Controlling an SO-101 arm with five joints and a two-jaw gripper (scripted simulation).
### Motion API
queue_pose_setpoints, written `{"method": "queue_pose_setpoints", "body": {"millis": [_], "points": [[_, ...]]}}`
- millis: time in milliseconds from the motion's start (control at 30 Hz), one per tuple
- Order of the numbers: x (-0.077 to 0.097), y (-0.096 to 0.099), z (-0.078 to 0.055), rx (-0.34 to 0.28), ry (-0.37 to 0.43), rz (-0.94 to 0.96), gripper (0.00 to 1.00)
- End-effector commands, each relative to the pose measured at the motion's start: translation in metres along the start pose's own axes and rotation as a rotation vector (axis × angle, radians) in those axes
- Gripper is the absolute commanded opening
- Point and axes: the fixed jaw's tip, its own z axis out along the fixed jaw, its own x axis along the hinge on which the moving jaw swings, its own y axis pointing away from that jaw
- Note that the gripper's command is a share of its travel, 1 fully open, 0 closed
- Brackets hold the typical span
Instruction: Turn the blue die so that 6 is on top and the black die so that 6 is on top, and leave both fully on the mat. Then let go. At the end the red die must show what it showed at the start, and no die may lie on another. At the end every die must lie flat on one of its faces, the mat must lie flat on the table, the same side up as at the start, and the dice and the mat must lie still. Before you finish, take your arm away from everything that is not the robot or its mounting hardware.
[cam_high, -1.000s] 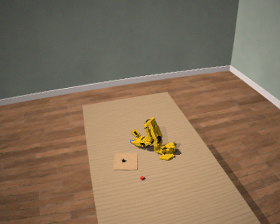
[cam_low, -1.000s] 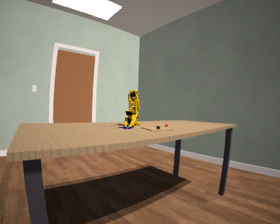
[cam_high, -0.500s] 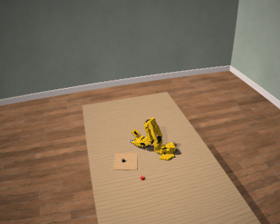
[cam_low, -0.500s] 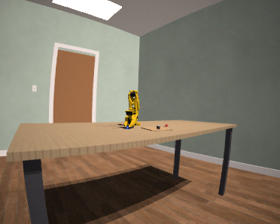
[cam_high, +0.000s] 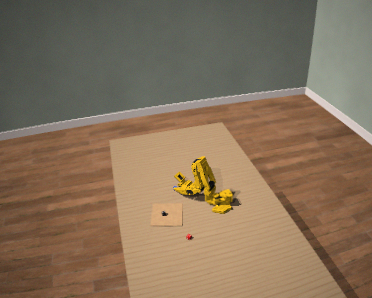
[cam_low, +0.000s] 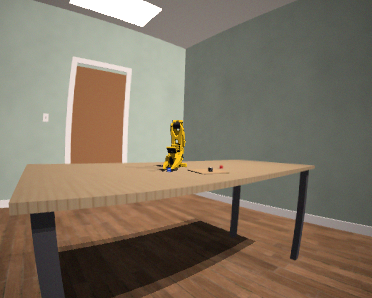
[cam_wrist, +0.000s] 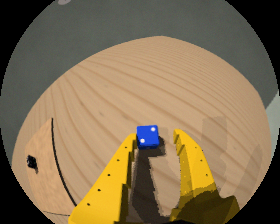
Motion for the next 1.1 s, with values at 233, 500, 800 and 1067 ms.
{"method": "queue_pose_setpoints", "body": {"millis": [233, 500, 800, 1067], "points": [[-0.007, 0.001, 0.002, -0.006, -0.039, -0.008, 0.26], [-0.007, 0.001, 0.002, -0.006, -0.039, -0.008, 0.27], [-0.022, 0.001, 0.001, -0.006, -0.039, -0.008, 0.27], [-0.039, 0.001, -0.006, -0.006, -0.039, -0.008, 0.27]]}}
